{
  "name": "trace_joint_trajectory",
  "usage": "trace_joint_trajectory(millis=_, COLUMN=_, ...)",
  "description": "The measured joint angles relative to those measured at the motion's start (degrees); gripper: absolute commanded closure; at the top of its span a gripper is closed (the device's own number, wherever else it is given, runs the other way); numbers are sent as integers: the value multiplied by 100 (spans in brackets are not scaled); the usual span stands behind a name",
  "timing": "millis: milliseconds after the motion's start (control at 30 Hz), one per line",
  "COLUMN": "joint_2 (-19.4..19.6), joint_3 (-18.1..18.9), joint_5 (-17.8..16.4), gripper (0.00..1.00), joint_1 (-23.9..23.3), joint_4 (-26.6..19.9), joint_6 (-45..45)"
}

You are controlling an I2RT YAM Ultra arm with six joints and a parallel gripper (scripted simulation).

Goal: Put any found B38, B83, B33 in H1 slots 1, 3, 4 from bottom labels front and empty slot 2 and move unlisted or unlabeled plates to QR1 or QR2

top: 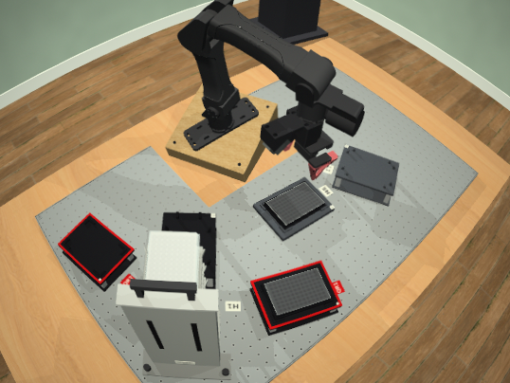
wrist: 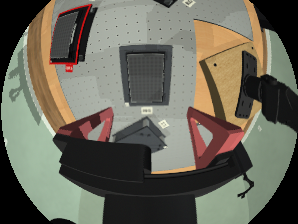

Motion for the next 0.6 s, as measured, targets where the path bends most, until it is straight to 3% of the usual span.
trace_joint_trajectory(millis=600, joint_2=186, joint_3=-942, joint_5=-22, gripper=0, joint_1=-308, joint_4=1244, joint_6=-330)
